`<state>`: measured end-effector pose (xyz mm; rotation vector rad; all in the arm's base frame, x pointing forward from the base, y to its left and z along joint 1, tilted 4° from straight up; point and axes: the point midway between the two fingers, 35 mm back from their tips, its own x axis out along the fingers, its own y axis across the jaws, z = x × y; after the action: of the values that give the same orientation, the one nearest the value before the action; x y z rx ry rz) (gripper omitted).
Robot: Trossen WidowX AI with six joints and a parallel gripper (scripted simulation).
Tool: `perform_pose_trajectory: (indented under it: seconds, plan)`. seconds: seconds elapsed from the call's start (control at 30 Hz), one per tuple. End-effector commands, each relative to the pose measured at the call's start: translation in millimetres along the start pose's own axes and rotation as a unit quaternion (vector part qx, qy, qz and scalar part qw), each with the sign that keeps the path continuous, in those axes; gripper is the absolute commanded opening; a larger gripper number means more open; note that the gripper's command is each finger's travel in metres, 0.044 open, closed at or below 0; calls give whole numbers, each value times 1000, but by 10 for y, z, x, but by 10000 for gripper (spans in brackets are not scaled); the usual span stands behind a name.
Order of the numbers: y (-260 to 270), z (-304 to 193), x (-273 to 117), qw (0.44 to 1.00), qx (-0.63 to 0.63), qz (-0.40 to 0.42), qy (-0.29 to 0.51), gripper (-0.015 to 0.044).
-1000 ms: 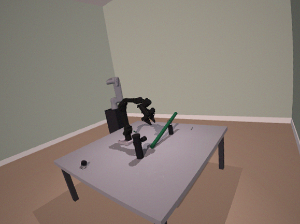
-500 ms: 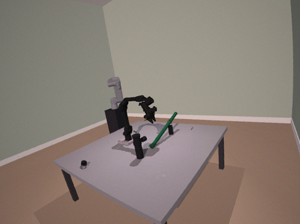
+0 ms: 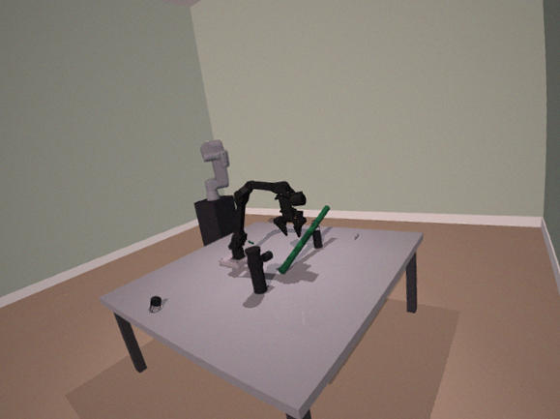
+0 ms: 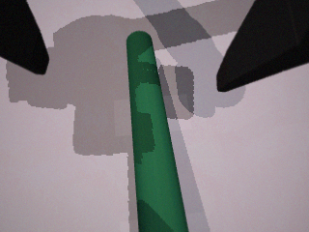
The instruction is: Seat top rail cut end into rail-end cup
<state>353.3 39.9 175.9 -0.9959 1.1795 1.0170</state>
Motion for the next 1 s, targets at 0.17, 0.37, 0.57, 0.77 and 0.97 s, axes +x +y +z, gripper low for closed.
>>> perform_pose_trajectory:
  seconds: [0.17,0.37,0.57,0.77,0.97]
  plan:
    - [-7,52,124,995,-90,30,14,440]
    - [2,46,359,995,-90,30,14,440]
    - [14,40,485,995,-90,30,14,440]
    - [22,36,623,995,-90,30,14,440]
    - [21,35,678,995,-90,30,14,440]
